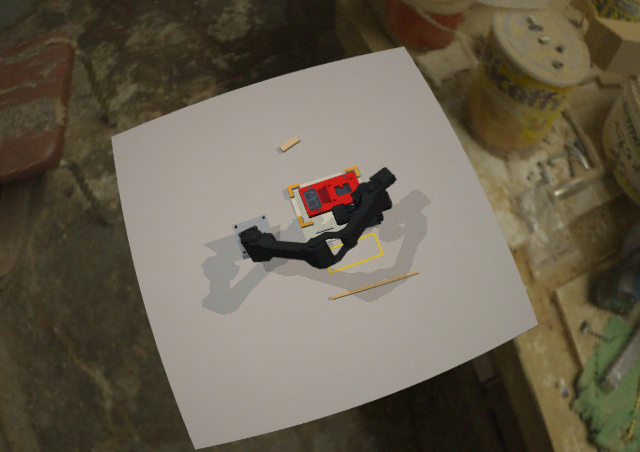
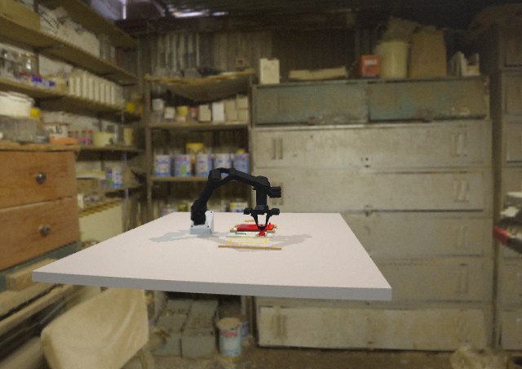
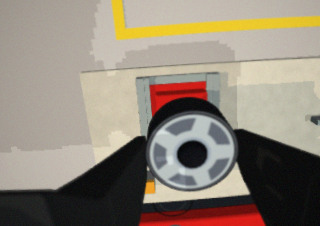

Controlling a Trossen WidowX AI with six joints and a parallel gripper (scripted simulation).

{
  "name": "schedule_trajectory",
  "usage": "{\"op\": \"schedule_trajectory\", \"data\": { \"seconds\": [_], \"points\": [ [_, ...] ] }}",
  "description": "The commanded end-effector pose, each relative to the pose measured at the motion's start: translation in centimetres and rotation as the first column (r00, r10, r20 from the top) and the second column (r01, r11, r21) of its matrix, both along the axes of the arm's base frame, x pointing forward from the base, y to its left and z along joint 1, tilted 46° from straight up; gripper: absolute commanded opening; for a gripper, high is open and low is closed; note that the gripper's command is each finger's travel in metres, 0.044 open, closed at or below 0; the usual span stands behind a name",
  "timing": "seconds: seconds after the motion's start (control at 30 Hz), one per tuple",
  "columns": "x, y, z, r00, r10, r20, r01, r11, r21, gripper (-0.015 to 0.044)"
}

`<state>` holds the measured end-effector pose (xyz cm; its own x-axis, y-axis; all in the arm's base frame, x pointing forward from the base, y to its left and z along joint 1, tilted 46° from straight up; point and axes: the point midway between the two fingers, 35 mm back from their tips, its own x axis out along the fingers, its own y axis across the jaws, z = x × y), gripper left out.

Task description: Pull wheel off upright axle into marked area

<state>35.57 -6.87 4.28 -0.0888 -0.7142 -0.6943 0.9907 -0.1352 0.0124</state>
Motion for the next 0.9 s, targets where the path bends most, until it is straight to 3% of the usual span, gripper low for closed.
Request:
{"op": "schedule_trajectory", "data": {
  "seconds": [0.0, 0.87],
  "points": [
    [0.1, 0.34, 0.24, 1.0, 0.001, 0.007, -0.001, 1.0, 0.003, 0.0],
    [0.17, 0.96, 0.83, 1.0, 0.004, 0.008, -0.004, 1.0, 0.002, 0.0]
  ]
}}
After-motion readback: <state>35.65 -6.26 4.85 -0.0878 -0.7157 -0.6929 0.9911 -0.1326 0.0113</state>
